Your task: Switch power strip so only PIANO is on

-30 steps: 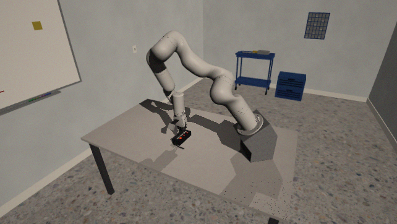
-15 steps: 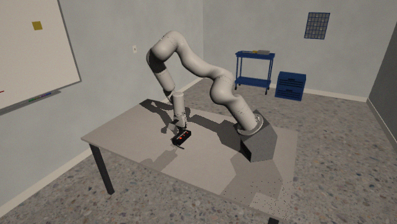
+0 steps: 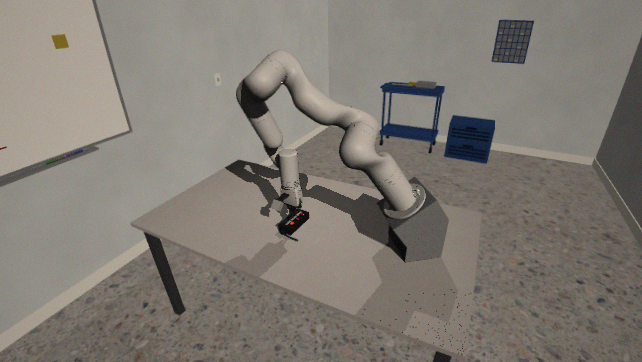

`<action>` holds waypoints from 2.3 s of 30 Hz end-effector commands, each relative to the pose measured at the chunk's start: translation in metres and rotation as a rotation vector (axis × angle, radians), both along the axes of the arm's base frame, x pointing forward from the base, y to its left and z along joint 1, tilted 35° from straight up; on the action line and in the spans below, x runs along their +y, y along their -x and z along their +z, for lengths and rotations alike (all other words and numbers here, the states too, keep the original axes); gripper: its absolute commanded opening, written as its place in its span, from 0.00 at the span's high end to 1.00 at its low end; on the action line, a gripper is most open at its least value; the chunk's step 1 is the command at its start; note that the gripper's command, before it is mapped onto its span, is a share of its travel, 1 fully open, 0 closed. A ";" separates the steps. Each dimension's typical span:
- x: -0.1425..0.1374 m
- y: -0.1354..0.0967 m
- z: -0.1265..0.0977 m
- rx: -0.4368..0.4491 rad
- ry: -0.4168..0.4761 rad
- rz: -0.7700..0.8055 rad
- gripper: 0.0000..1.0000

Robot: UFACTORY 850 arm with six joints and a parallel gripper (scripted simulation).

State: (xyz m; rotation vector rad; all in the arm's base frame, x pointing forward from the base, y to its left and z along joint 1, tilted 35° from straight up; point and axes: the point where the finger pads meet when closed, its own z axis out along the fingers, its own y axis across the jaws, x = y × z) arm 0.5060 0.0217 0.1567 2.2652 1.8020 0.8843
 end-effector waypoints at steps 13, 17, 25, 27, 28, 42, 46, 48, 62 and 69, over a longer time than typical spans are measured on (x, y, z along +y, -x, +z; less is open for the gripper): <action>0.003 -0.007 -0.011 -0.001 0.000 0.000 1.00; 0.004 -0.009 -0.014 -0.001 0.000 0.000 1.00; 0.007 -0.015 -0.023 -0.001 0.000 0.000 1.00; 0.008 -0.016 -0.025 -0.001 0.000 0.000 1.00; 0.008 -0.016 -0.026 -0.001 0.000 0.000 1.00; 0.011 -0.021 -0.034 -0.001 0.000 0.000 1.00; 0.011 -0.021 -0.034 -0.001 0.000 0.000 1.00; 0.011 -0.021 -0.034 -0.001 0.000 0.000 1.00; 0.011 -0.021 -0.034 -0.001 0.000 0.000 1.00; 0.011 -0.021 -0.034 -0.001 0.000 0.000 1.00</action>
